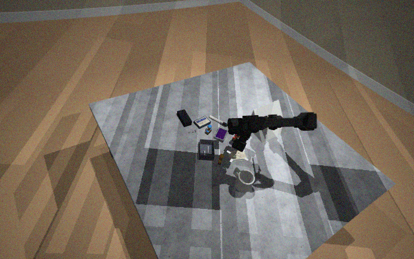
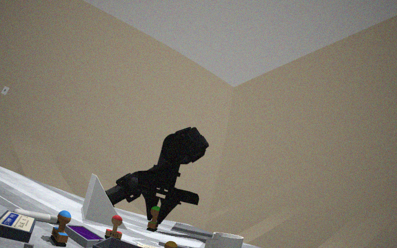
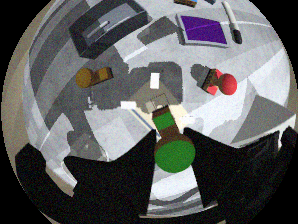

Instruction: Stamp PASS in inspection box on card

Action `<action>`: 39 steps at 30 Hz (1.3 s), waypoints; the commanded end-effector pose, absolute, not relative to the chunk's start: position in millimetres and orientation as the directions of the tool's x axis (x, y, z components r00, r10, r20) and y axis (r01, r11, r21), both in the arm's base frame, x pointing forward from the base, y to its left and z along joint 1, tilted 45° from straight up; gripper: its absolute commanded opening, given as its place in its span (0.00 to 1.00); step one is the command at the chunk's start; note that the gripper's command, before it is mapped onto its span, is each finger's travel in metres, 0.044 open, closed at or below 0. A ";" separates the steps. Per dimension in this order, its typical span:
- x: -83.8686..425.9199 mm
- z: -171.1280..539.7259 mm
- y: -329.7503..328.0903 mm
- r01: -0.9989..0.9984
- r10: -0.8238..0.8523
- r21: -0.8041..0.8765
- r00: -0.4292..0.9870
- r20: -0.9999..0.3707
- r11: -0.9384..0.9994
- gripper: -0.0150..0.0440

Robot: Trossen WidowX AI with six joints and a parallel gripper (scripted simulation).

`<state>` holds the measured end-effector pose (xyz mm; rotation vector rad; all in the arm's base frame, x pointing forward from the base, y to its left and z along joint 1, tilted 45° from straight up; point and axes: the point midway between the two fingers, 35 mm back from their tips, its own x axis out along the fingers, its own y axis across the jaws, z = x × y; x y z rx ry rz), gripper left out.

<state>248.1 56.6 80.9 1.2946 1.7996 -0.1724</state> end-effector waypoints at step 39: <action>247.1 61.0 76.6 0.822 0.694 0.359 -0.061 -0.717 0.442 0.25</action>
